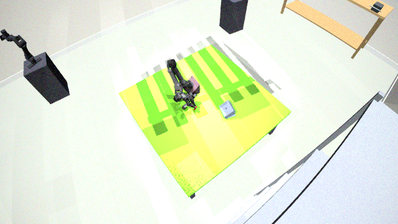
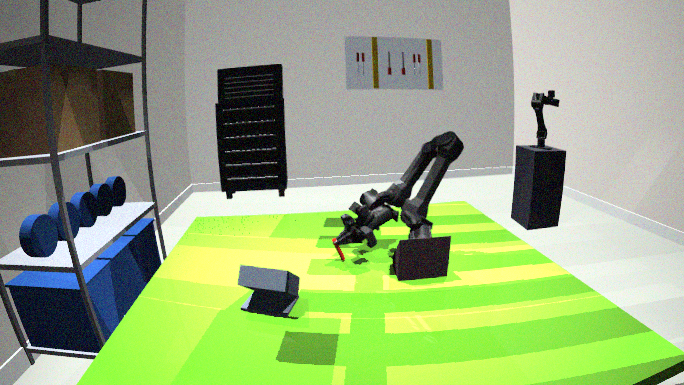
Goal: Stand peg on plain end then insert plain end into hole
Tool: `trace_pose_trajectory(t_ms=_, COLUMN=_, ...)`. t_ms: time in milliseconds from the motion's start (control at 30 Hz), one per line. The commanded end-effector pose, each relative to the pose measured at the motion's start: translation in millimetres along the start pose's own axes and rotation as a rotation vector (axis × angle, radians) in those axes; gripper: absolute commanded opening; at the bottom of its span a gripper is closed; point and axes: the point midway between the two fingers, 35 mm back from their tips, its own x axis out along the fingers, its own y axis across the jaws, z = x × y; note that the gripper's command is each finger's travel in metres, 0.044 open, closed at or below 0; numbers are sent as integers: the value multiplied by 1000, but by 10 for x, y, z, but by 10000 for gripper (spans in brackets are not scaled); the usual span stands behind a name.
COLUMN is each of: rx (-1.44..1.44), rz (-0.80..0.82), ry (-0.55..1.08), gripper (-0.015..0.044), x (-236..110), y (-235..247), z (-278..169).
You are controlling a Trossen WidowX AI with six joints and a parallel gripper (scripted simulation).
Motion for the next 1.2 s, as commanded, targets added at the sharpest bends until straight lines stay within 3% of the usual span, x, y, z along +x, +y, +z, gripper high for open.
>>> trace_pose_trajectory(t_ms=0, rx=-3, rz=3, ry=-40, gripper=49, x=-24, y=18, z=-17)
trace_pose_trajectory(t_ms=733, rx=-5, rz=6, ry=-229, gripper=49, x=-143, y=28, z=-109)
trace_pose_trajectory(t_ms=1167, rx=4, rz=6, ry=-200, gripper=49, x=-132, y=30, z=-135)
